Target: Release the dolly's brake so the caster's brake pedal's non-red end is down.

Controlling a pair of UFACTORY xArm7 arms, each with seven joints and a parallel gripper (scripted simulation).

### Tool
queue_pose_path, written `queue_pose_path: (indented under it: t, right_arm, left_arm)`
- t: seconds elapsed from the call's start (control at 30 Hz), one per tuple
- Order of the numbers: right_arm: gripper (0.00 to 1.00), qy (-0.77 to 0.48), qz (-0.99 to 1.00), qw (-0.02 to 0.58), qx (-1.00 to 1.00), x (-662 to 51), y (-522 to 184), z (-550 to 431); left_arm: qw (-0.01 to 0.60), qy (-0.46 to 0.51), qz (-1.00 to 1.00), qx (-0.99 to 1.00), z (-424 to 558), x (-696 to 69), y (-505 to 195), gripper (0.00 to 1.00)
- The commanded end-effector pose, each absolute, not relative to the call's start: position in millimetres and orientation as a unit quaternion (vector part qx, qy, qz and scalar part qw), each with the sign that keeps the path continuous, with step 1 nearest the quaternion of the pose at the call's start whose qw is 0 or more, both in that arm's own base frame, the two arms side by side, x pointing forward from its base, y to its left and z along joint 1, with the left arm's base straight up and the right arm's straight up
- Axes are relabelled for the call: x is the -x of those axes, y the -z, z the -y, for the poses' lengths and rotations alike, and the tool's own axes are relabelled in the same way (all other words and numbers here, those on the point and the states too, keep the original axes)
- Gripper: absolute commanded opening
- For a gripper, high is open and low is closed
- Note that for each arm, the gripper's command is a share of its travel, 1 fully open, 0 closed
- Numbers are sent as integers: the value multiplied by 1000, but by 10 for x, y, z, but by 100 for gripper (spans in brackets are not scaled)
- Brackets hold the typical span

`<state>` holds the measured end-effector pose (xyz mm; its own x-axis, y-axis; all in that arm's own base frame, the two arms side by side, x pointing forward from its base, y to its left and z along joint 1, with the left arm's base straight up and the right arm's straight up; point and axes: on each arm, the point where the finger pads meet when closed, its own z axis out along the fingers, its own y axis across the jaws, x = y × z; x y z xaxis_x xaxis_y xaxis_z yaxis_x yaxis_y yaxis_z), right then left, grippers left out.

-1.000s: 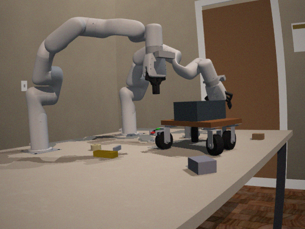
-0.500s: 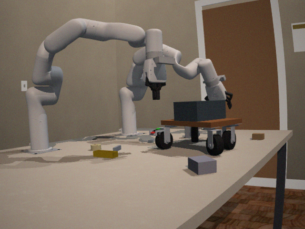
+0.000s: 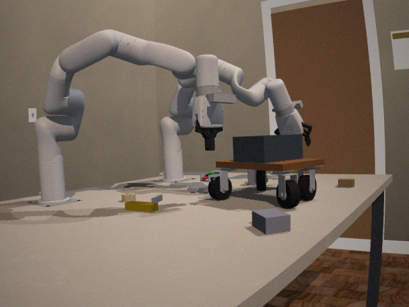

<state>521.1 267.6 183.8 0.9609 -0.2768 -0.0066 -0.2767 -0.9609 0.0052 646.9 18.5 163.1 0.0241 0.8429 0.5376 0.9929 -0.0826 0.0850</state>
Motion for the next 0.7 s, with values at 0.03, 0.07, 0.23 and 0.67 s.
queue_pose_path:
  t: [0.03, 0.07, 0.23, 0.67]
  right_arm:
    - [0, 0, 140, 0, -990, -5231, -1552, -2688]
    - [0, 0, 140, 0, -990, -5231, -1552, -2688]
    - [0, 0, 140, 0, -990, -5230, -1401, -2687]
    - [0, 0, 140, 0, -990, -5230, -1180, -2687]
  left_arm:
    - [158, 236, 659, 697, -183, -6481, -1659, 100]
    - [158, 236, 659, 697, -183, -6481, -1659, 100]
    - [158, 236, 659, 697, -183, -6481, -1659, 100]
    - [158, 236, 659, 697, -183, -6481, -1659, 100]
